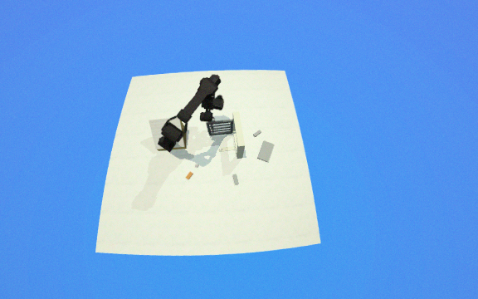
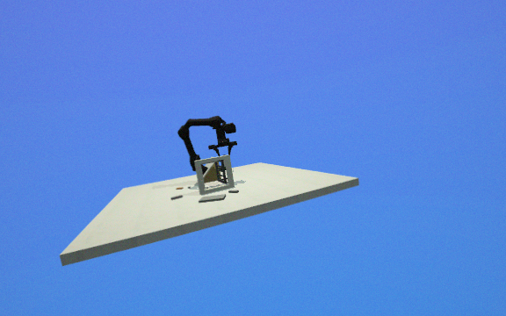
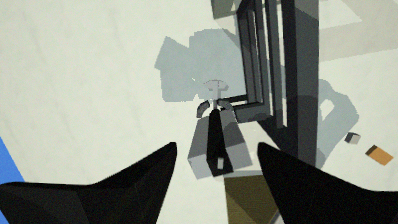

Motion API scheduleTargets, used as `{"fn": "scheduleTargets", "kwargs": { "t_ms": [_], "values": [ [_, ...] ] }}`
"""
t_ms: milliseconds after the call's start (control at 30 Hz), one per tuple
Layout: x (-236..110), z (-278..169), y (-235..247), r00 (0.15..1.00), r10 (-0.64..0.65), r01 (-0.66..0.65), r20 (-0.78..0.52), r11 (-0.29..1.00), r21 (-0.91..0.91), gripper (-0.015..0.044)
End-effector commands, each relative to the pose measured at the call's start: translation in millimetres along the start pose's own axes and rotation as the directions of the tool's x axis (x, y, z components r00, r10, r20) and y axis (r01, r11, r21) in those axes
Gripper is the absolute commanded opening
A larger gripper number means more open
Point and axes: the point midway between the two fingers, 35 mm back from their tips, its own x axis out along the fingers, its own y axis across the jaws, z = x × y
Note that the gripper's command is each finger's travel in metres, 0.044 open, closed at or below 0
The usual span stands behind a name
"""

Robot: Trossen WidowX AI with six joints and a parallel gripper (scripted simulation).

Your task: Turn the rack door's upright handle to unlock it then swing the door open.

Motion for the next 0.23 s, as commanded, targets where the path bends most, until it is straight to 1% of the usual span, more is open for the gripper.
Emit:
{"fn": "scheduleTargets", "kwargs": {
  "t_ms": [0,200],
  "values": [
    [-6.4,0.3,0.2,1.0,0.004,-0.004,-0.001,1.0,0.002,0.0292],
    [-14.8,0.3,0.1,1.0,0.007,-0.007,0.002,1.0,-0.001,0.0292]
  ]
}}
